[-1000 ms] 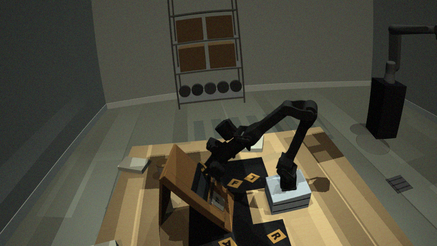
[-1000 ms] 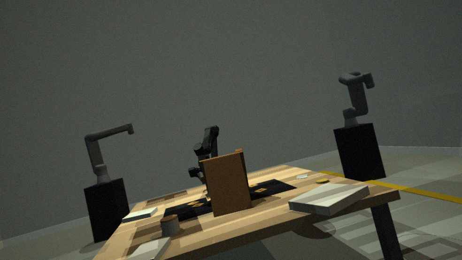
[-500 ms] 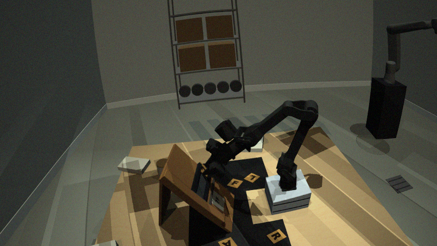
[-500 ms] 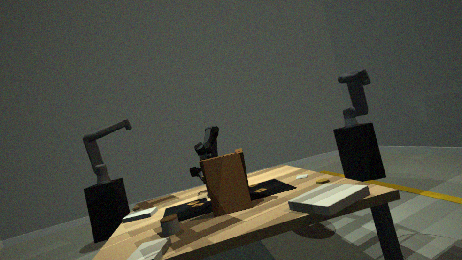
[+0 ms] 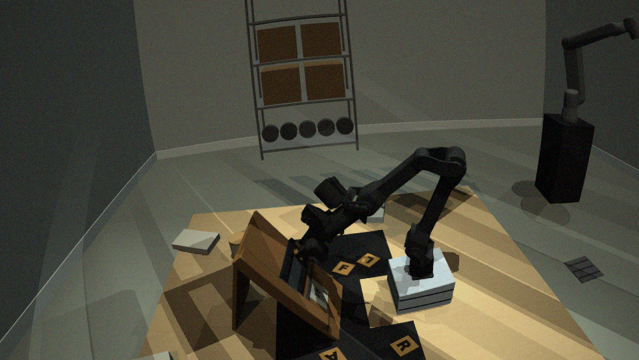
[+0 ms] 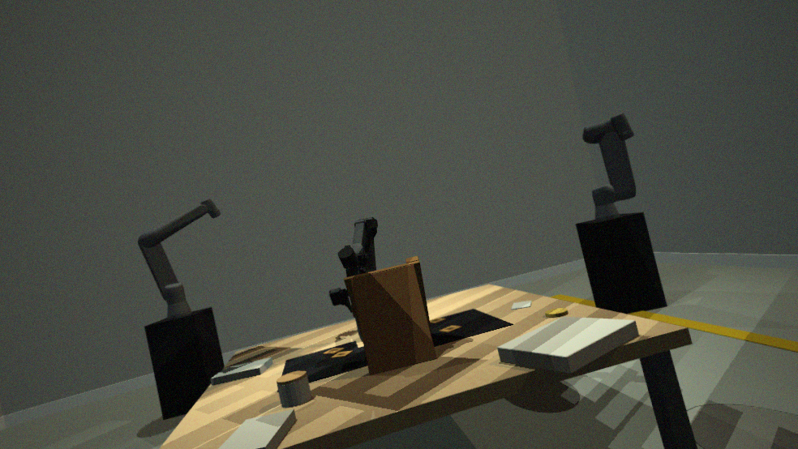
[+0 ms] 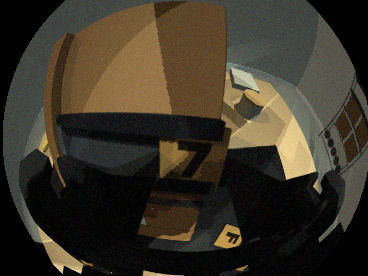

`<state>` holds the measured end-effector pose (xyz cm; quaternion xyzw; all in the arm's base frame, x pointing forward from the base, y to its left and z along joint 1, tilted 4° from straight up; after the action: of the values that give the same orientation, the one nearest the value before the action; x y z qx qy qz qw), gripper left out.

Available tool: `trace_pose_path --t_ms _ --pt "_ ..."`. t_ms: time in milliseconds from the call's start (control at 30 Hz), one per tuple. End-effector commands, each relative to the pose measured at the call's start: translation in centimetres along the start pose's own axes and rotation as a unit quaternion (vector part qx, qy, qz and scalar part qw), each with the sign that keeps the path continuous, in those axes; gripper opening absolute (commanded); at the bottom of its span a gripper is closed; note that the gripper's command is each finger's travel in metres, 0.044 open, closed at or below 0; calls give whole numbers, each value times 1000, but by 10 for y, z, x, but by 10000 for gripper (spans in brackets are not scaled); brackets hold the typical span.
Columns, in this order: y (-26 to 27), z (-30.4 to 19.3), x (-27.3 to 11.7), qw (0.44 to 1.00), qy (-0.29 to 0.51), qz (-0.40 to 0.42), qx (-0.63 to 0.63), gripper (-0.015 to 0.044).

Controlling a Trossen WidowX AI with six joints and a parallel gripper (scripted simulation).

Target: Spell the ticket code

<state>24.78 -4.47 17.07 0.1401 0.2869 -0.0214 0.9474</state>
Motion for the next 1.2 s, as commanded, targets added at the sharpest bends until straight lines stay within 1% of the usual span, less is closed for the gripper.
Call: trace_pose_path --t_ms 0,1167 --pt "1 0 0 1000 -4 -2 1 0" --pt "18 -3 -1 1000 -3 -1 2 0"
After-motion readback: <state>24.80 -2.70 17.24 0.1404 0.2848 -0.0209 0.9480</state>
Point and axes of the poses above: the point midway between the two fingers, 35 mm back from their tips, its own x axis out along the fingers, its own y axis across the jaws, z = x × y, the point moved 9 cm from there along -x, back along the fingers, and after that the axes turned 15 degrees about x, right-handed, at the moved point
